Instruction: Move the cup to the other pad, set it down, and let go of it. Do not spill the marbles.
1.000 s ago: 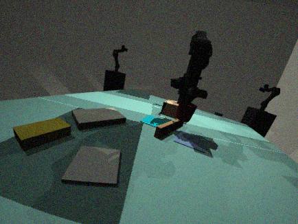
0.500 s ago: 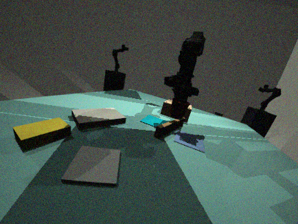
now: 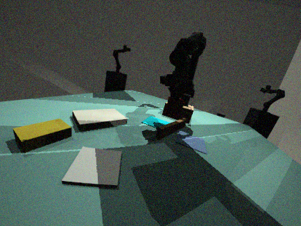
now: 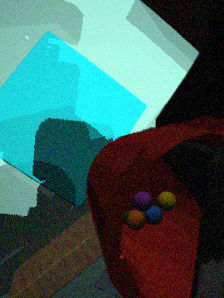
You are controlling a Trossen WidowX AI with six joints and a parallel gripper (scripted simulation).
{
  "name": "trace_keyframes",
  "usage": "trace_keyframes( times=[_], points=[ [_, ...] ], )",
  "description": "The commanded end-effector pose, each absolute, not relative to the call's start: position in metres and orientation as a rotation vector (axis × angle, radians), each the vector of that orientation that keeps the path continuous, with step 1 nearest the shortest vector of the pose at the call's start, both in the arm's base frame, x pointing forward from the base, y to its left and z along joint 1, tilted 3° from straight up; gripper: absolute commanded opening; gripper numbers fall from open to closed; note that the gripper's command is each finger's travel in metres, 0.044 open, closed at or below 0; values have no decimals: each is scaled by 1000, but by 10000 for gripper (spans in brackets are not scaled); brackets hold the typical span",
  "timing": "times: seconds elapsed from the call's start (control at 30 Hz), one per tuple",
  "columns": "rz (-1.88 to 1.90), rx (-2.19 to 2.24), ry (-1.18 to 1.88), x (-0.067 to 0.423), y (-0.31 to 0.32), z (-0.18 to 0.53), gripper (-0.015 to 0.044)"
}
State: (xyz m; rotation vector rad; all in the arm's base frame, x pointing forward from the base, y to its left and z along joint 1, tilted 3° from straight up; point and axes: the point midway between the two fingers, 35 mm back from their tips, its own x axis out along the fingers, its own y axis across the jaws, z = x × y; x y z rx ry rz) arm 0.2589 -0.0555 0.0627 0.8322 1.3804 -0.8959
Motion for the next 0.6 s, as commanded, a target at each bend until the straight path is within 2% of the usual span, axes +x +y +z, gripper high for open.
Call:
trace_keyframes(
  times=[0.0, 0.57],
  points=[
    [-896, 829, 1377, 255, -63, 64, 0],
    [-898, 826, 1376, 243, -93, 67, 0]
  ],
)
